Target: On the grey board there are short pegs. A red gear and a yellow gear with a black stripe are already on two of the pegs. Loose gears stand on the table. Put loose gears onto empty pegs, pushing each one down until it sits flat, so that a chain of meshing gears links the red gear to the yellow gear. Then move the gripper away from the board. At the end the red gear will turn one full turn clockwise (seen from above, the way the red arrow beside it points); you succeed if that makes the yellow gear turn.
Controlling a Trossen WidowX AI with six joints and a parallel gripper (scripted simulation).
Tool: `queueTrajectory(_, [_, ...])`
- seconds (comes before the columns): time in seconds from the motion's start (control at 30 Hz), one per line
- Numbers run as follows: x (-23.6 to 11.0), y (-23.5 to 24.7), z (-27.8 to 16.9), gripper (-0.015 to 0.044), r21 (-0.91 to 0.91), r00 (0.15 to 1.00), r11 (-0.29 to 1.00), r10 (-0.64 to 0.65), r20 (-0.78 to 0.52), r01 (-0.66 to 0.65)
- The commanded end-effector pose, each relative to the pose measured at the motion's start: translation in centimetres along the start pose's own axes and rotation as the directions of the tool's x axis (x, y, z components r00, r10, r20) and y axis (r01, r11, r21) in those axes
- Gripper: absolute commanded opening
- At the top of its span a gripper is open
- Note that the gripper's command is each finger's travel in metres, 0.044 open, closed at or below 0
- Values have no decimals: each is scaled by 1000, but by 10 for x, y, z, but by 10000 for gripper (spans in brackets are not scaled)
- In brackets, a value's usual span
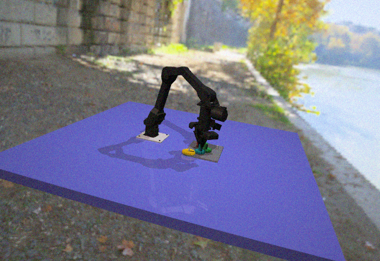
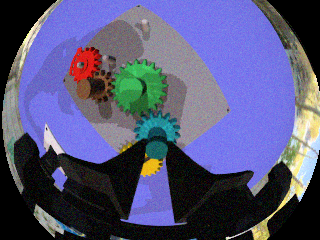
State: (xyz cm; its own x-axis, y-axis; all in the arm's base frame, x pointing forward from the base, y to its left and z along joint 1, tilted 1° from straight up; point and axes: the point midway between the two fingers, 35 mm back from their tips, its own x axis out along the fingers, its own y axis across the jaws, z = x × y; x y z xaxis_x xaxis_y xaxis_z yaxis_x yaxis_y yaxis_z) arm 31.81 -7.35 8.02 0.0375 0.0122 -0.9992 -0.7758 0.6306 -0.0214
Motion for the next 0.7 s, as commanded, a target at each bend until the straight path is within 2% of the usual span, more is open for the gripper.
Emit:
queueTrajectory(0.0, [1, 1, 0, 0, -95, 1000, 996, 3, 1, -3])
queueTrajectory(0.33, [4, 0, -1, 0, -252, 1000, 968, 3, 1, -2])
queueTrajectory(0.67, [5, 1, 1, 0, -145, 1000, 989, 3, 1, -2])
